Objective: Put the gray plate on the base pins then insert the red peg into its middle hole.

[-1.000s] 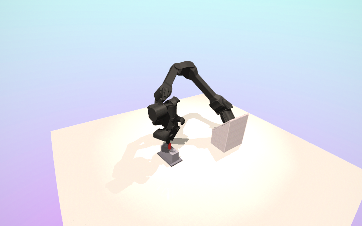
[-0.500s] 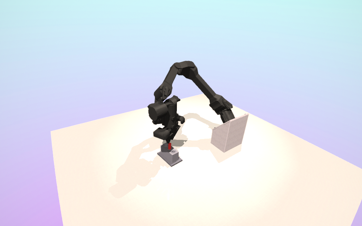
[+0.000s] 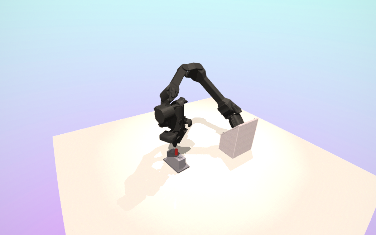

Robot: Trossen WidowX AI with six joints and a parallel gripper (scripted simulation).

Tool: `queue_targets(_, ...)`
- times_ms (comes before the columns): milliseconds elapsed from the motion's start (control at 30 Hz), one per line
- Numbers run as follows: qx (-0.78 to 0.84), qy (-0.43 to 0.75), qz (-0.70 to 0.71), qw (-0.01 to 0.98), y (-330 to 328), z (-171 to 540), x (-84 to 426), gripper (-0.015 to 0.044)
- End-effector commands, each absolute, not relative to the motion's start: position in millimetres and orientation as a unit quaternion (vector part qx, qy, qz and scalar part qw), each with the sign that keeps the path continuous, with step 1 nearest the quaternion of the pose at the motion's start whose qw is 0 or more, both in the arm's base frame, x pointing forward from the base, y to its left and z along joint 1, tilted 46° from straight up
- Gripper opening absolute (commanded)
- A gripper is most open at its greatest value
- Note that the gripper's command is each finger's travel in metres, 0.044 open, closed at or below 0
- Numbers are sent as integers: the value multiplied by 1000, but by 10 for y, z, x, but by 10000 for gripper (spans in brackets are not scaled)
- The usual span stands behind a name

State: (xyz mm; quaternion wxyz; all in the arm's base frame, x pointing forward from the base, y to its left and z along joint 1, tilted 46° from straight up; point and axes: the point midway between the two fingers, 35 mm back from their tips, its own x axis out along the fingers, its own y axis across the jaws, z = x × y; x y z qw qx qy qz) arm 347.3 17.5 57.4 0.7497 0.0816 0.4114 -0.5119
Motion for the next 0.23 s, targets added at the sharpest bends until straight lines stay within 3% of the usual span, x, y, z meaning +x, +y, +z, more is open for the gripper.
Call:
queue_targets(0, 83, 411, -512, 750, 201, 600, 3467, 150)
queue_targets(200, 83, 411, -511, 750, 221, 631, 3458, 150)
